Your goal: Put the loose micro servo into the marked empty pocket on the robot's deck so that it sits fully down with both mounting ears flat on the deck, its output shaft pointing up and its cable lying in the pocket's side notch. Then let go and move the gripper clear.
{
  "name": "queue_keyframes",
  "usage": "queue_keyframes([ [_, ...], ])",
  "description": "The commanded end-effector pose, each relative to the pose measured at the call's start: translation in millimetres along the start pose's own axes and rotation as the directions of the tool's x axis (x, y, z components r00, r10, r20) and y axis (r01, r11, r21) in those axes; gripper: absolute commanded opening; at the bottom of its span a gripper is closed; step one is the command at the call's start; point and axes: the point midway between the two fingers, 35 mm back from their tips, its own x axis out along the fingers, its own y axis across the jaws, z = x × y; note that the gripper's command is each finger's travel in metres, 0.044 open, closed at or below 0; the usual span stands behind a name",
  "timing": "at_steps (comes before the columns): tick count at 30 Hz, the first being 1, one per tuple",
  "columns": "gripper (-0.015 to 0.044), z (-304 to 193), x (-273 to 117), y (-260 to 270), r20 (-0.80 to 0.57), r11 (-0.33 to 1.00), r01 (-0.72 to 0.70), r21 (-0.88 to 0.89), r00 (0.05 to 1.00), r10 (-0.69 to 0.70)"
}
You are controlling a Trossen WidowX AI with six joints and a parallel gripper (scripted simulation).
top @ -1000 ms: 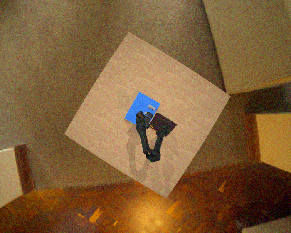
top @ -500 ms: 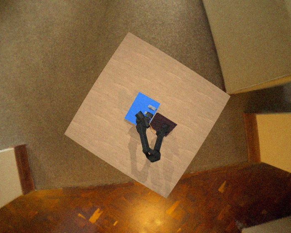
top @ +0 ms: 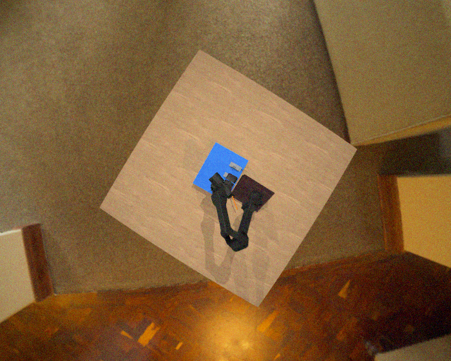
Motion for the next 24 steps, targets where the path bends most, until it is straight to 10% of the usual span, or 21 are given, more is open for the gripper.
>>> queue_keyframes([
  [1,0.0000,1,4,1,0.005,1.000,-0.007,0.004,1.000,0.007],
  [11,0.0184,-1,3,0,0.005,1.000,-0.007,0.004,1.000,0.007],
  [24,0.0187,-4,-32,-1,0.004,1.000,-0.005,0.004,1.000,0.005],
])
